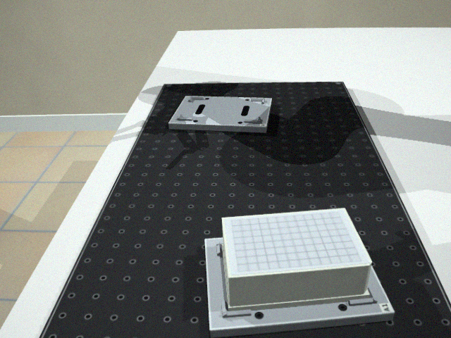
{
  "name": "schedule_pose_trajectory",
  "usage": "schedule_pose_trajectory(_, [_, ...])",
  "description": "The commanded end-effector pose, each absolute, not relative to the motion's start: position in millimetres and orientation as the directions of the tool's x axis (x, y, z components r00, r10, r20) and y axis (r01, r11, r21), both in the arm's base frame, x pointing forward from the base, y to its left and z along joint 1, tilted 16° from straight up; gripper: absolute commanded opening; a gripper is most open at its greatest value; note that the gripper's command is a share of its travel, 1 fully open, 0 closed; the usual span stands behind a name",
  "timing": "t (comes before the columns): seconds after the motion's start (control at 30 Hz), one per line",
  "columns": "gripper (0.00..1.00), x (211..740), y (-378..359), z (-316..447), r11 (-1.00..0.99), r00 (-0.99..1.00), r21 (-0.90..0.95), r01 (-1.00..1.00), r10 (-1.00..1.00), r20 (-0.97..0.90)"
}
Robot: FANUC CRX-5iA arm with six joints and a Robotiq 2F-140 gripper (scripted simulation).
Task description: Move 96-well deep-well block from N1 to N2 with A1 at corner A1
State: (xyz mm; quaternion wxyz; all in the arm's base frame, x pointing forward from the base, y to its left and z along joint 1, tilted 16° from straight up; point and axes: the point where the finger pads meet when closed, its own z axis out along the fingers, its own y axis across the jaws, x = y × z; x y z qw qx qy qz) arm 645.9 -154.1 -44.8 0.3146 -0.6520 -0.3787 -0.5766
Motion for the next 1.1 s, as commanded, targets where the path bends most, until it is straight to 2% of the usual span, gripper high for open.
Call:
schedule_pose_trajectory(0.0, [1.0, 646, -155, -44, -0.516, 0.046, 0.029, 0.856, 0.132, 0.99])
schedule_pose_trajectory(0.53, [1.0, 646, -155, -44, -0.516, 0.046, 0.029, 0.856, 0.132, 0.99])
schedule_pose_trajectory(0.73, [1.0, 646, -128, -56, -0.44, -0.073, 0.189, 0.878, 0.267, 0.961])
schedule_pose_trajectory(1.07, [1.0, 643, -98, -71, -0.332, -0.205, 0.34, 0.88, 0.381, 0.902])
